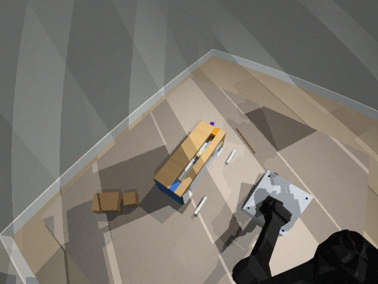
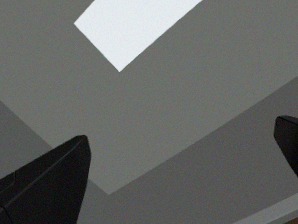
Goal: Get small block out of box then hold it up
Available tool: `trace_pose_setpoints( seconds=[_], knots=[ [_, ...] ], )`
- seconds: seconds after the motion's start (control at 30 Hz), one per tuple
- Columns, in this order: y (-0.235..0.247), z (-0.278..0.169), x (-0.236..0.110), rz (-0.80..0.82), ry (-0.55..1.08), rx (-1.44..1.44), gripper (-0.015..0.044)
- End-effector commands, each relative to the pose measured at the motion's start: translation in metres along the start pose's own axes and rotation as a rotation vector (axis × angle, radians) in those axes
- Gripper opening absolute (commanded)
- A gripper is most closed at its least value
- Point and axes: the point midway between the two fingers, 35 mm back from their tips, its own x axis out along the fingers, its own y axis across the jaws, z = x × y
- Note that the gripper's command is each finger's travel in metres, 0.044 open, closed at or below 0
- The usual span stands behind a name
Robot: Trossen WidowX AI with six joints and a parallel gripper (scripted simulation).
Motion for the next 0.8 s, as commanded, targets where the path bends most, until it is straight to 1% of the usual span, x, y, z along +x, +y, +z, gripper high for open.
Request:
trace_pose_setpoints(
  seconds=[0.0,0.13,0.37,0.47,0.7,0.77],
  knots=[
    [0.063,-0.017,0.013,0.193,0.039,-0.013,0.0400],
    [0.095,-0.011,0.014,0.252,0.027,0.022,0.0400],
    [0.145,-0.019,0.014,0.398,0.043,-0.002,0.0400],
    [0.179,-0.023,0.010,0.457,0.068,0.034,0.0400],
    [0.248,-0.027,-0.003,0.670,0.064,-0.024,0.0400],
    [0.278,-0.028,-0.012,0.763,0.055,-0.054,0.0400]
  ],
)
